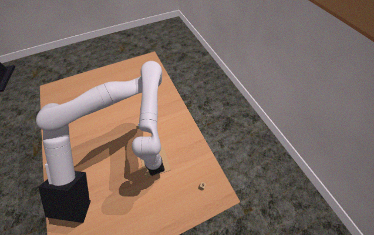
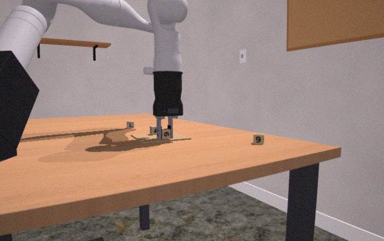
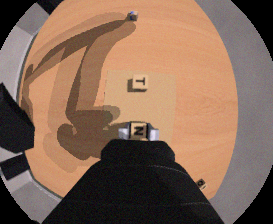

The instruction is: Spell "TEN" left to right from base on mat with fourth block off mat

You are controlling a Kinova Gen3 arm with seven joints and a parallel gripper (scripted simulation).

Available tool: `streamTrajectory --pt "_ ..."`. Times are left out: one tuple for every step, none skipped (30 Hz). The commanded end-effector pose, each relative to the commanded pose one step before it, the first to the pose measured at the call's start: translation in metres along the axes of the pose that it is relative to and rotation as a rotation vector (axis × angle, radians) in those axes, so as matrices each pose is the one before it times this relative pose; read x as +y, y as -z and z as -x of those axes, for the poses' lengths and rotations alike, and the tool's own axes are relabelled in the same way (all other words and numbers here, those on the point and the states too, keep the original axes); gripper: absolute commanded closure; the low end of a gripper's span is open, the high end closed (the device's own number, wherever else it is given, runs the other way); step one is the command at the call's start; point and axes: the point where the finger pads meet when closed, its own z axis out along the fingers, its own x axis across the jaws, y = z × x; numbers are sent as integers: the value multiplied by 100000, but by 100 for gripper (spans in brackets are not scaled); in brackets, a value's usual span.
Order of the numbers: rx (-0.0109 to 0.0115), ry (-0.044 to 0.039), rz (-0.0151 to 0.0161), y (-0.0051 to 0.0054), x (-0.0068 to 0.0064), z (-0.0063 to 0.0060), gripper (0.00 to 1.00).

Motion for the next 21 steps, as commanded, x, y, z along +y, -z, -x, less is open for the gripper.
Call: streamTrajectory --pt "149 -17 77 63 31 -51 51" --pt "0 0 0 0 0 0 51" --pt "0 0 0 0 0 0 51" --pt "0 0 0 0 0 0 51" --pt "0 0 0 0 0 0 51" --pt "0 0 0 0 0 0 51" --pt "0 0 0 0 0 0 51" --pt "0 0 0 0 0 0 51" --pt "0 0 0 0 0 0 51" --pt "0 0 0 0 0 0 51" --pt "0 0 0 0 0 0 51" --pt "0 0 0 0 0 0 51" --pt "0 0 0 0 0 0 51" --pt "0 0 0 0 0 0 51" --pt "0 0 0 0 0 0 51" --pt "0 0 0 0 0 0 51" --pt "0 0 0 0 0 0 51" --pt "0 0 0 0 0 0 45" --pt "0 0 0 0 0 0 45" --pt "0 0 0 0 0 0 45" --pt "0 0 0 0 0 0 39"
